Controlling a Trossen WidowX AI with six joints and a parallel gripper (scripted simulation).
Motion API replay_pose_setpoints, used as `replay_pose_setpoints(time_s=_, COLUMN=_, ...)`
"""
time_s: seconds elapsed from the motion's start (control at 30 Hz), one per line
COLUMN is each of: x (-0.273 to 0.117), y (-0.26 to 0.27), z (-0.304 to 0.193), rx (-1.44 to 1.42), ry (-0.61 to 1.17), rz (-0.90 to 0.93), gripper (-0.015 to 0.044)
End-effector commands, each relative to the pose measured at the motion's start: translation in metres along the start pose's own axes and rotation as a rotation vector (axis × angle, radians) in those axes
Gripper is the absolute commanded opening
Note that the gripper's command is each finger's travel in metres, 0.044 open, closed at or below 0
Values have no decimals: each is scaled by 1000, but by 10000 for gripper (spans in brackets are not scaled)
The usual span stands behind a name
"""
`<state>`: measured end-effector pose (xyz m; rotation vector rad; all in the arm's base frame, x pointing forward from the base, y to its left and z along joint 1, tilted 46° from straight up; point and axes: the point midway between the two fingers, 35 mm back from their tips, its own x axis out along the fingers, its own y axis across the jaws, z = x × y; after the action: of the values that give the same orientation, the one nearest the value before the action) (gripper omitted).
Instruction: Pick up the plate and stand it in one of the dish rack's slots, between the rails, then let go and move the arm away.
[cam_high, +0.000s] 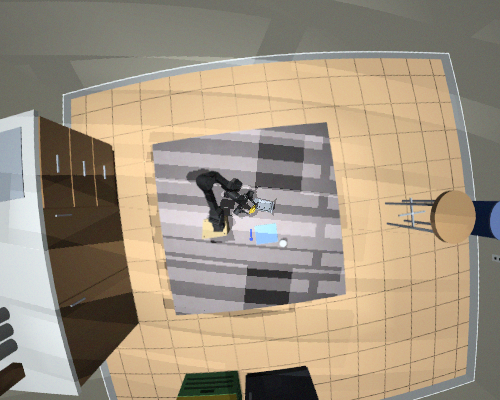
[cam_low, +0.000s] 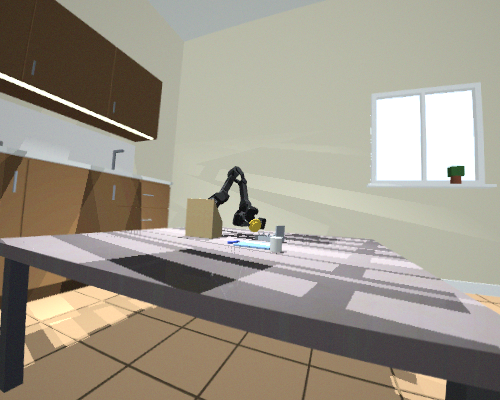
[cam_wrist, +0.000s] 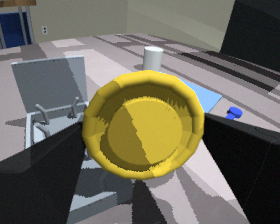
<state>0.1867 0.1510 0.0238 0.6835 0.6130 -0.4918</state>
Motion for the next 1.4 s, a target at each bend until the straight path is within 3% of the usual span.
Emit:
replay_pose_setpoints(time_s=0.0, x=-6, y=2, z=-3, rx=-3, ry=-44, rz=87, gripper=0)
replay_pose_setpoints(time_s=0.57, x=-41, y=13, z=-12, rx=46, ry=-142, rz=419, gripper=0)
replay_pose_setpoints(time_s=1.37, x=-25, y=23, z=-7, rx=52, ry=-137, rz=419, gripper=0)
